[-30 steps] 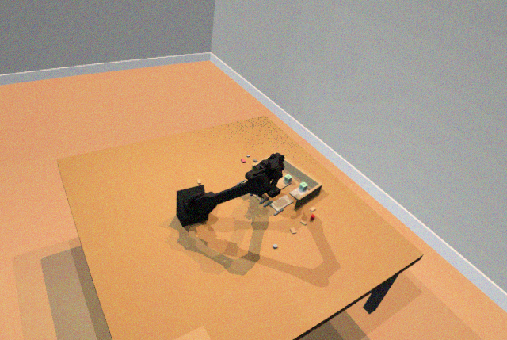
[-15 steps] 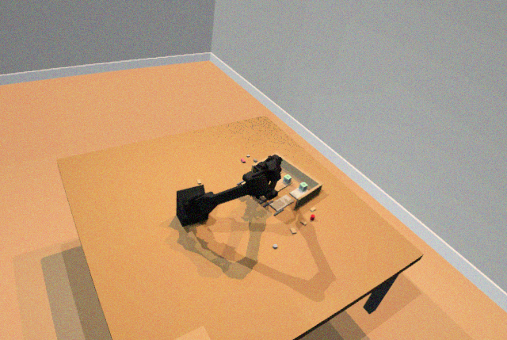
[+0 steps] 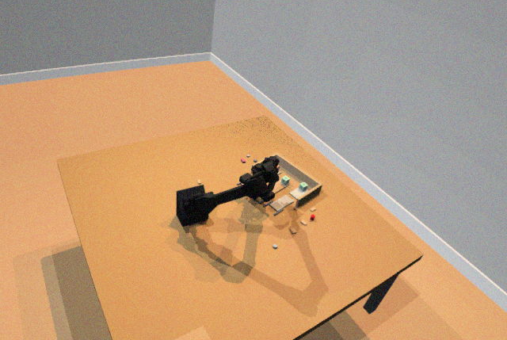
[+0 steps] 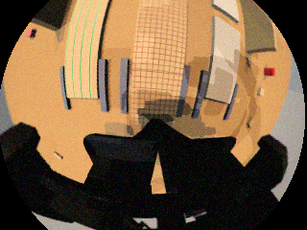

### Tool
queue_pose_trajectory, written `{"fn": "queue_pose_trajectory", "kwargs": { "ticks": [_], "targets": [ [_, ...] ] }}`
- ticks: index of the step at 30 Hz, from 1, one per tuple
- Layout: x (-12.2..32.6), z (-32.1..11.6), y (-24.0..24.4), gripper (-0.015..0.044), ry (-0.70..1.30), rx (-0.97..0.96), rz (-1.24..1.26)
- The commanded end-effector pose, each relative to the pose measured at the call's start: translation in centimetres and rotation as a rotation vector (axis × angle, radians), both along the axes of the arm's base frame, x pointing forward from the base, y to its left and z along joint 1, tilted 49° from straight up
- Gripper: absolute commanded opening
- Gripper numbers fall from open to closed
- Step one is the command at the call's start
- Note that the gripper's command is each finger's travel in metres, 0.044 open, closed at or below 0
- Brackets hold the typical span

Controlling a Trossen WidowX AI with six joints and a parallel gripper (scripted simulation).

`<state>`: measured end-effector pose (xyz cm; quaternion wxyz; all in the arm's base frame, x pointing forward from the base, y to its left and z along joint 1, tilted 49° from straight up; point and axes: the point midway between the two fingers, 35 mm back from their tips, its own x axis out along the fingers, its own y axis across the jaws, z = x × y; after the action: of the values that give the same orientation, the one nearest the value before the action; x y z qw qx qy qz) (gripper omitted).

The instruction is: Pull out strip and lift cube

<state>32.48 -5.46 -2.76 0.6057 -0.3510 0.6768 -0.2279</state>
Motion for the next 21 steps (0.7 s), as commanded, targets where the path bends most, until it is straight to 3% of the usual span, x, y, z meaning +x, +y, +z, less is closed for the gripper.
{"fn": "queue_pose_trajectory", "kwargs": {
  "ticks": [1, 21],
  "targets": [
    [-1.3, -0.2, -0.3, 0.0000, 0.027, -0.004, -0.002],
    [-4.3, 0.2, -0.7, 0.0000, 0.029, -0.004, -0.002]
  ]
}}
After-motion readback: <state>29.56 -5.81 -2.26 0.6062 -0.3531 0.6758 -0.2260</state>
